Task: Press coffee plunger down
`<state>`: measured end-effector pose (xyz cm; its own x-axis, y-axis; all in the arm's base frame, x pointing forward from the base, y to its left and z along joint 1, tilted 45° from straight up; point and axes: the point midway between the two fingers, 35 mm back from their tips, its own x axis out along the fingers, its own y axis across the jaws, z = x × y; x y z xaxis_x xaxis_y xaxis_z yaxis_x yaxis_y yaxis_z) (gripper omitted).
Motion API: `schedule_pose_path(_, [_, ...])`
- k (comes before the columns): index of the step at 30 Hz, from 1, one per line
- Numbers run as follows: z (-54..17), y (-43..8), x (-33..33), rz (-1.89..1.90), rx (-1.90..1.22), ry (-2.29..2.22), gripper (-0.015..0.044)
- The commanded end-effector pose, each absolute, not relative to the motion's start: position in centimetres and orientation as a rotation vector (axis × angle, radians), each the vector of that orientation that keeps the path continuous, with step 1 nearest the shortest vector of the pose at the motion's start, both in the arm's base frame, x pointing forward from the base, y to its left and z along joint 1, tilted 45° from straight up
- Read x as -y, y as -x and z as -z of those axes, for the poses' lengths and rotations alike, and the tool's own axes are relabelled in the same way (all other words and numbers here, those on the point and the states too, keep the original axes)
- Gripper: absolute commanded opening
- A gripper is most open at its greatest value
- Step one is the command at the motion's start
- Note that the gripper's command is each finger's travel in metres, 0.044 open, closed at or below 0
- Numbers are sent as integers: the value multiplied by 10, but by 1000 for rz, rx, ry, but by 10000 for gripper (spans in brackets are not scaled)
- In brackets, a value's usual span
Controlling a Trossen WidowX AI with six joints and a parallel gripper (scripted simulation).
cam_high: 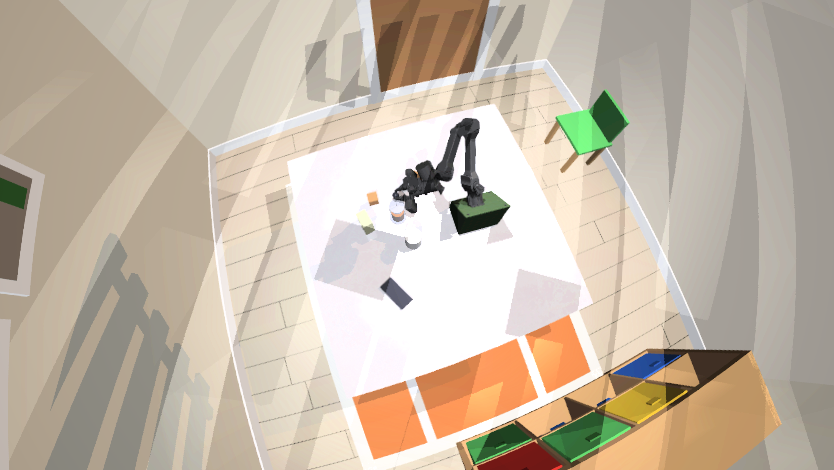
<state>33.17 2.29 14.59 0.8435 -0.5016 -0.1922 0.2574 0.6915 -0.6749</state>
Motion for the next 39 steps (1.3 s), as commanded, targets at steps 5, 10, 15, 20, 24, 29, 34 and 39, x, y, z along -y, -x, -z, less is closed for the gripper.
schedule_pose_path(5, [-146, -332, -24, 430, -378, 687, 122])
schedule_pose_path(10, [-145, -333, -23, 430, -379, 687, 122])
schedule_pose_path(15, [-140, -335, -18, 430, -380, 686, 122])
schedule_pose_path(20, [-133, -337, -13, 430, -381, 685, 122])
schedule_pose_path(24, [-128, -338, -9, 429, -382, 685, 122])
schedule_pose_path(29, [-122, -340, -4, 429, -382, 685, 122])
schedule_pose_path(34, [-116, -341, 2, 429, -383, 684, 122])
schedule_pose_path(39, [-110, -343, 8, 429, -383, 685, 122])
